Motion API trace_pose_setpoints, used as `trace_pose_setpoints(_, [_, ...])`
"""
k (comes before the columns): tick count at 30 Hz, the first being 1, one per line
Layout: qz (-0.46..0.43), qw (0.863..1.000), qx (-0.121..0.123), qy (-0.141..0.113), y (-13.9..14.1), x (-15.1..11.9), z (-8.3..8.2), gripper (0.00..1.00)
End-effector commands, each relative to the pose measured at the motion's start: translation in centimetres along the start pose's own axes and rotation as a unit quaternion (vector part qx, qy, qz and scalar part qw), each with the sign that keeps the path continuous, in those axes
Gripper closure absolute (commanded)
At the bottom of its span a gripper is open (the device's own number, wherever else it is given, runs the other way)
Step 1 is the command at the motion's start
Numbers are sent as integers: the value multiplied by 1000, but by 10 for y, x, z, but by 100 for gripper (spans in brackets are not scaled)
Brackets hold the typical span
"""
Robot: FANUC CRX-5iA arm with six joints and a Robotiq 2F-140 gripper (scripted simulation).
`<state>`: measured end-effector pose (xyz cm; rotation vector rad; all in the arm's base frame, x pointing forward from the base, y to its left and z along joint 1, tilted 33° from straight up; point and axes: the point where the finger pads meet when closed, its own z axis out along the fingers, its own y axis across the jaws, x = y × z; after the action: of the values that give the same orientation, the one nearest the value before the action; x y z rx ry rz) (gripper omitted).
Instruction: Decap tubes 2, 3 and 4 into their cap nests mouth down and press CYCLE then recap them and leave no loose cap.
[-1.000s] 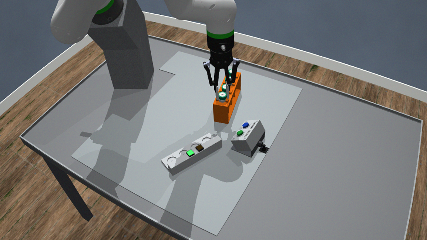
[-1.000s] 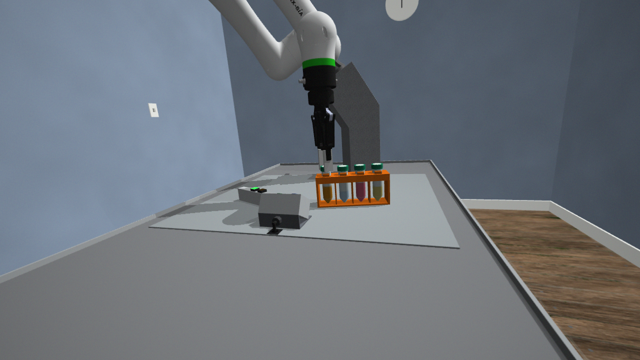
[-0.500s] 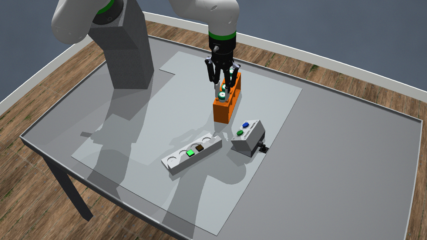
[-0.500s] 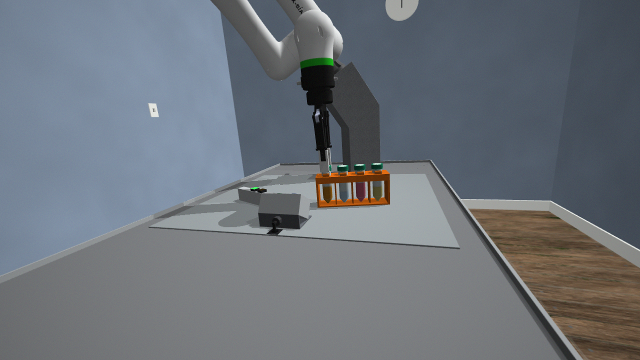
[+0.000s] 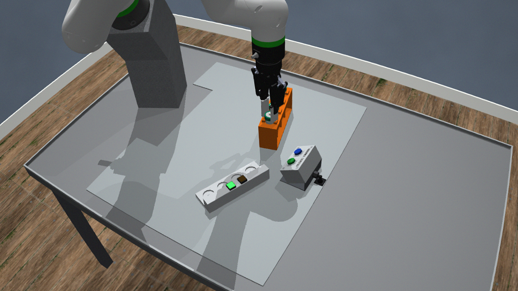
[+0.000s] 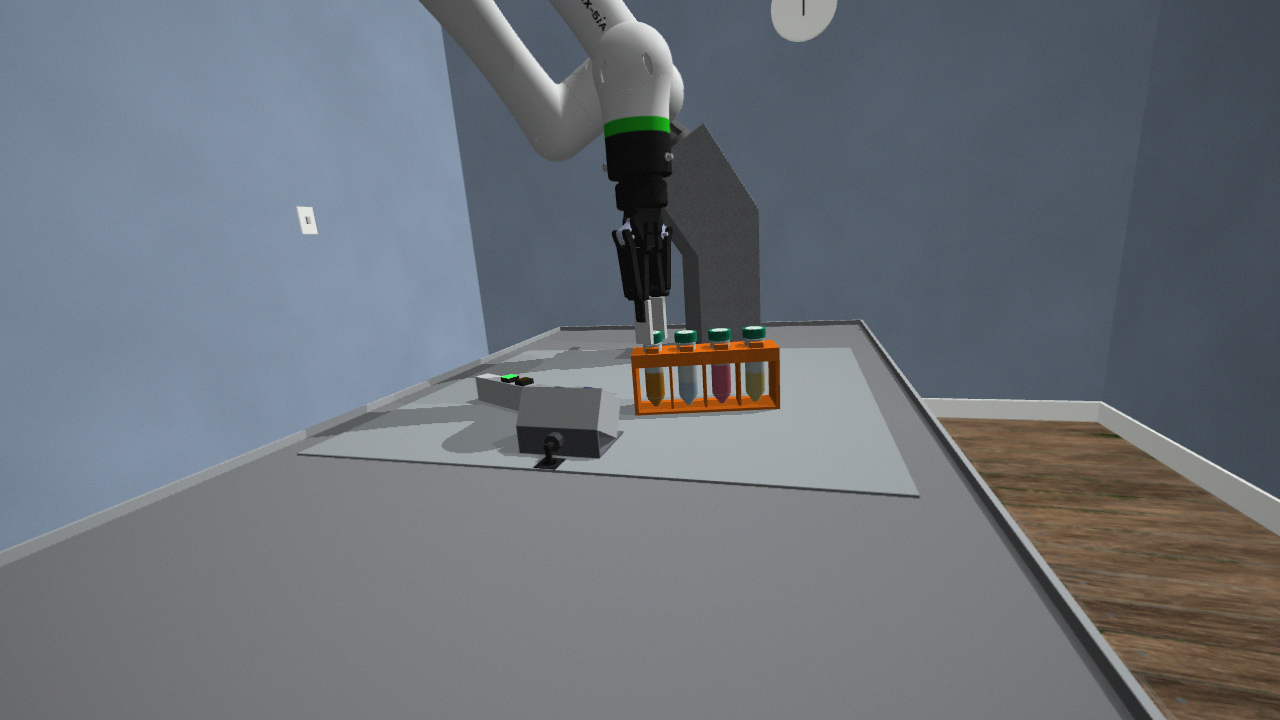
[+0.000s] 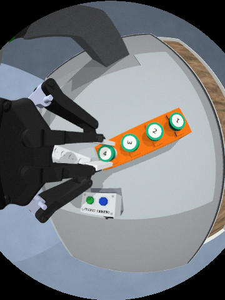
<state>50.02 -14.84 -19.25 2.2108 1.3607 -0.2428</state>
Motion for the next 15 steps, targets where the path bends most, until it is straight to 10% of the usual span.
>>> trace_pose_setpoints(1, [2, 1000, -8, 2, 0, 0, 0, 65])
trace_pose_setpoints(15, [-78, 997, -8, 1, 0, 0, 0, 65])
